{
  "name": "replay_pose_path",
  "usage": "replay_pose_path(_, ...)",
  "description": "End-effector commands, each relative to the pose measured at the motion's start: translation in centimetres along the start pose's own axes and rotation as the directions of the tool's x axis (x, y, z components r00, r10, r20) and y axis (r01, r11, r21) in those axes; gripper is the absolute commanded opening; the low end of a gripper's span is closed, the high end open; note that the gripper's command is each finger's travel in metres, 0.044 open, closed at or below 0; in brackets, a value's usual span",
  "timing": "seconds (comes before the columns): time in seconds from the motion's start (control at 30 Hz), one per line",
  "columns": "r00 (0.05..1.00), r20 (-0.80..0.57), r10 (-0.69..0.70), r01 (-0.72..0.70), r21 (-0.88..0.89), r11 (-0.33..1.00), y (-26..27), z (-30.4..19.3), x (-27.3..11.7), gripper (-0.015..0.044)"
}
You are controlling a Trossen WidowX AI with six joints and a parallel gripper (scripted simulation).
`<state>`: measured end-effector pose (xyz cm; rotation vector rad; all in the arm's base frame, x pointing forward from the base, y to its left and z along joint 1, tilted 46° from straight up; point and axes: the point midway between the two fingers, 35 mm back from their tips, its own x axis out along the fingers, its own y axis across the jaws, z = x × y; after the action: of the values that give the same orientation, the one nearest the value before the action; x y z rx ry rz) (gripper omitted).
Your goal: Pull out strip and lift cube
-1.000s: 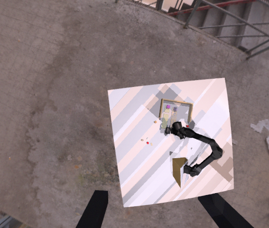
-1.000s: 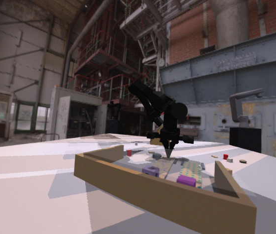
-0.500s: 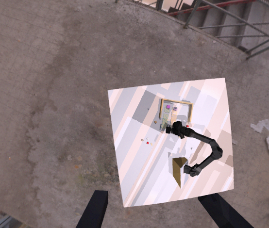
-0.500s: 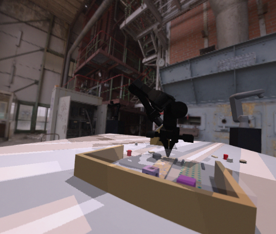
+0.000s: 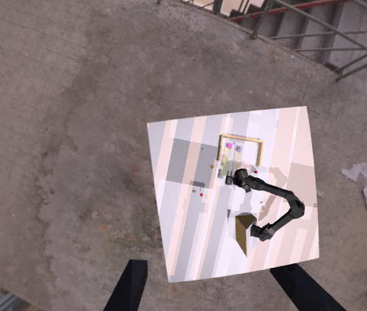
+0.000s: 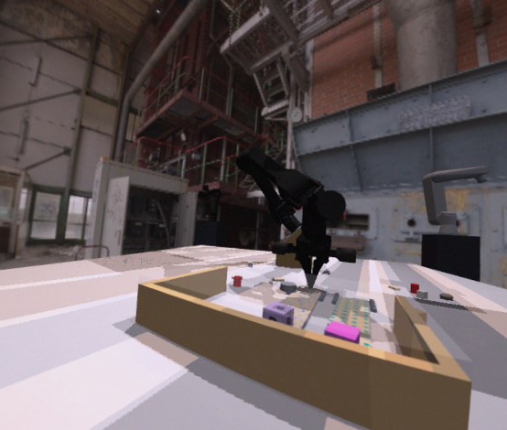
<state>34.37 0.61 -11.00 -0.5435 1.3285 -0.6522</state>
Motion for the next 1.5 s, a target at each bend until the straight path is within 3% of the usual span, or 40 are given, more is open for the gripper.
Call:
replay_pose_path(0.0, 1.0, -0.013, 0.0, 0.0, -0.001, 1.0, 0.0, -1.0, 0.4, 0.0)
replay_pose_path(1.47, 1.0, -0.015, 0.001, -0.001, -0.003, 1.0, 0.1, -7.8, 0.6, 0.0)
